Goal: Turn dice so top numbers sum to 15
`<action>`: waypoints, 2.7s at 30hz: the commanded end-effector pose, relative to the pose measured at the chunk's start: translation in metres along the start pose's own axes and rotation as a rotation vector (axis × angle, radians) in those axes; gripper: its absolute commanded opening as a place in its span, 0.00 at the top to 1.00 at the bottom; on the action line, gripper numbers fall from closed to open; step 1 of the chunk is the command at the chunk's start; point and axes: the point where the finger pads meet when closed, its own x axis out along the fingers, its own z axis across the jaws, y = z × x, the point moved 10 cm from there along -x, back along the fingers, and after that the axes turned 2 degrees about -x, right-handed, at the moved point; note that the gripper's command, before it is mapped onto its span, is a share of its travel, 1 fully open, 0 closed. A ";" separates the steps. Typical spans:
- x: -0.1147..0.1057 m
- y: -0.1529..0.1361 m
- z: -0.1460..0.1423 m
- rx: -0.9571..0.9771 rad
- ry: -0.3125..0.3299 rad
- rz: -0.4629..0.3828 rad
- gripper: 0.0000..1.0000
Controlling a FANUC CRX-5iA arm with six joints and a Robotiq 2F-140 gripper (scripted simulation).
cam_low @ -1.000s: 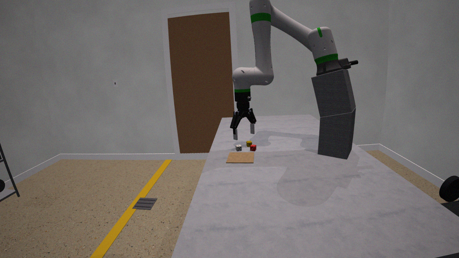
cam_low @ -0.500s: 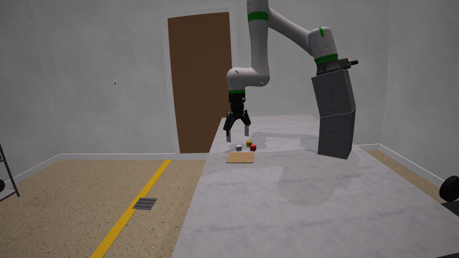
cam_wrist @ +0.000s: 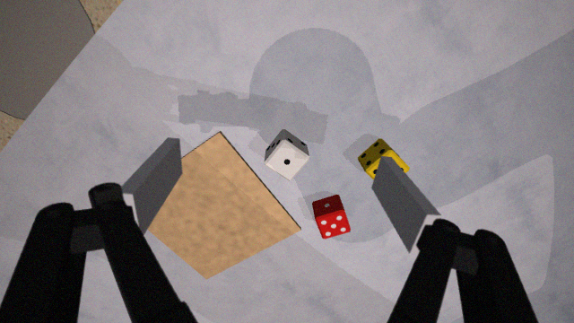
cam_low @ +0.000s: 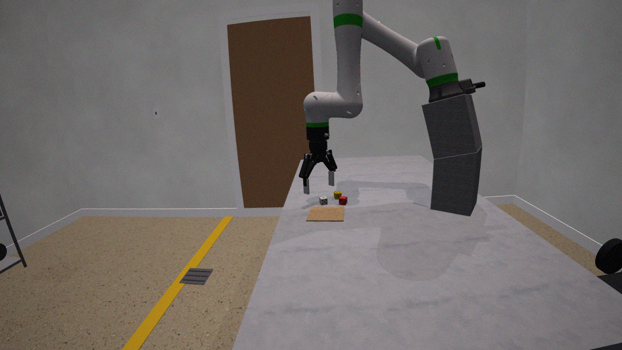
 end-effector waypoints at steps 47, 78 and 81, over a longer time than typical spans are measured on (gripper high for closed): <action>0.000 -0.001 0.001 -0.001 -0.011 -0.015 0.00; -0.002 -0.056 0.043 -0.001 -0.011 -0.015 0.00; -0.002 -0.061 0.046 -0.001 -0.011 -0.015 0.00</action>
